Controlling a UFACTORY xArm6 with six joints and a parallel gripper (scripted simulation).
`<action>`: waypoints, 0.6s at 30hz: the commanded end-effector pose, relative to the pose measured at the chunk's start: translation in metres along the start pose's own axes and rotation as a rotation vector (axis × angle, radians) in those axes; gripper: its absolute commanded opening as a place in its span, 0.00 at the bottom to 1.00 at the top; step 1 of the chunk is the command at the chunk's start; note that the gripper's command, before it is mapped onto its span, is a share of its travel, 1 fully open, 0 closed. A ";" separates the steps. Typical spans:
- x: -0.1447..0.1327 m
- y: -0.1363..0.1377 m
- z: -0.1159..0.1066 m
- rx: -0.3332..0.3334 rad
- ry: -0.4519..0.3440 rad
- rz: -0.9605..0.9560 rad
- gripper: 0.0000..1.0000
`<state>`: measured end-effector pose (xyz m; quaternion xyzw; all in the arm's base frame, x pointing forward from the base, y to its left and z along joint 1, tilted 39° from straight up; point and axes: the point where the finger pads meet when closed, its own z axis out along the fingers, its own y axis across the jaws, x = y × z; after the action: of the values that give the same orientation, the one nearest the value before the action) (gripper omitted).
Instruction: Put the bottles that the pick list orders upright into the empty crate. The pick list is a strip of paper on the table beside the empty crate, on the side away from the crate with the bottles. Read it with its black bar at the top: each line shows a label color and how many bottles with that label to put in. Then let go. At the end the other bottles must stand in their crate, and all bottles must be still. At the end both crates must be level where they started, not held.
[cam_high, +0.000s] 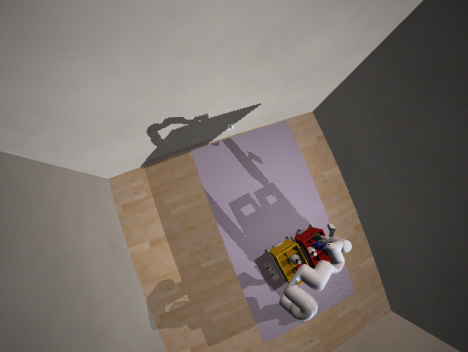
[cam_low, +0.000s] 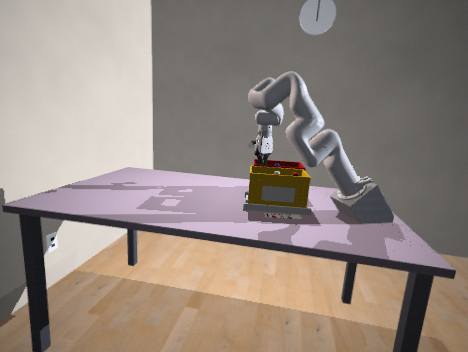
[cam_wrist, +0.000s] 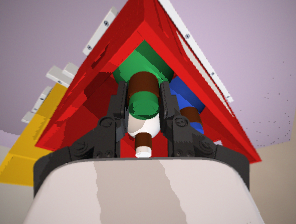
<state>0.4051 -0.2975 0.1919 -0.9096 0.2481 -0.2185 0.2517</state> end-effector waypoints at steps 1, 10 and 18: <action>0.001 0.000 -0.009 -0.001 0.003 -0.001 0.00; 0.001 0.000 -0.024 -0.001 0.003 -0.001 0.00; 0.001 0.000 -0.034 -0.001 0.003 -0.001 0.00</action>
<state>0.3915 -0.3064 0.2119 -0.9096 0.2482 -0.2183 0.2519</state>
